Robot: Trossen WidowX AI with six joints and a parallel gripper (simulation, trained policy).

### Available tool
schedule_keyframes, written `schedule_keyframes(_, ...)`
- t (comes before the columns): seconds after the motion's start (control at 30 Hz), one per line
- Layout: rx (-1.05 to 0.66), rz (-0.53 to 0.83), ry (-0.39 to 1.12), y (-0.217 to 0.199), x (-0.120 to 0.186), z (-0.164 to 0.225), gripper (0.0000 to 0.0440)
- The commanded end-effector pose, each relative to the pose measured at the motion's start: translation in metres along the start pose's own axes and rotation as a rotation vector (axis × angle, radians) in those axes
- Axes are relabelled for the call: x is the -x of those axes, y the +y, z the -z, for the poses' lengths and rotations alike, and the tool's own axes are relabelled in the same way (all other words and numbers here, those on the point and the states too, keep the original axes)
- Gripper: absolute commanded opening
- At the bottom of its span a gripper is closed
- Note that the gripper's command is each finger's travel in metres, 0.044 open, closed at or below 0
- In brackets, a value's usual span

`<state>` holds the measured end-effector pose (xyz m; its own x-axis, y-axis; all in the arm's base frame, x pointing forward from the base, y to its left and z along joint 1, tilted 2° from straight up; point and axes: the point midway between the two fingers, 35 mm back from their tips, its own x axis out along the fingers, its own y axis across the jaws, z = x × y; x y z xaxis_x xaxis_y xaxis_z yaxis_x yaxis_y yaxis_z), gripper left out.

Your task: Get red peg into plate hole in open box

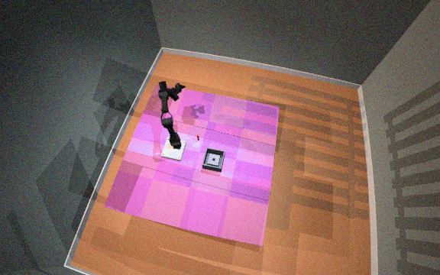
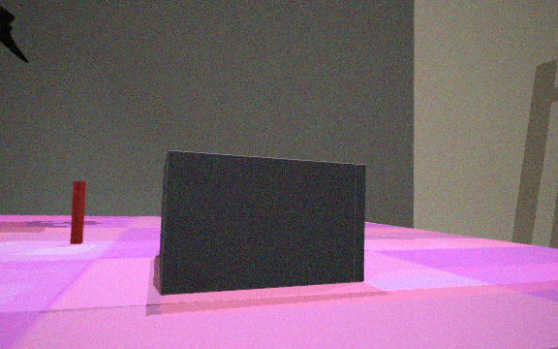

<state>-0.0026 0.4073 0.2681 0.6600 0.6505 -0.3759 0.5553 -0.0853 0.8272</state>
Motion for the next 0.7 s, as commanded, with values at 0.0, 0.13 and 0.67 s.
schedule_keyframes(0.0, 0.029, 0.008, -0.006, 0.003, -0.003, -0.003, 0.042)
schedule_keyframes(0.13, 0.157, 0.045, -0.04, 0.015, -0.016, -0.019, 0.044)
schedule_keyframes(0.67, 0.582, 0.324, -0.199, 0.053, -0.061, -0.137, 0.044)
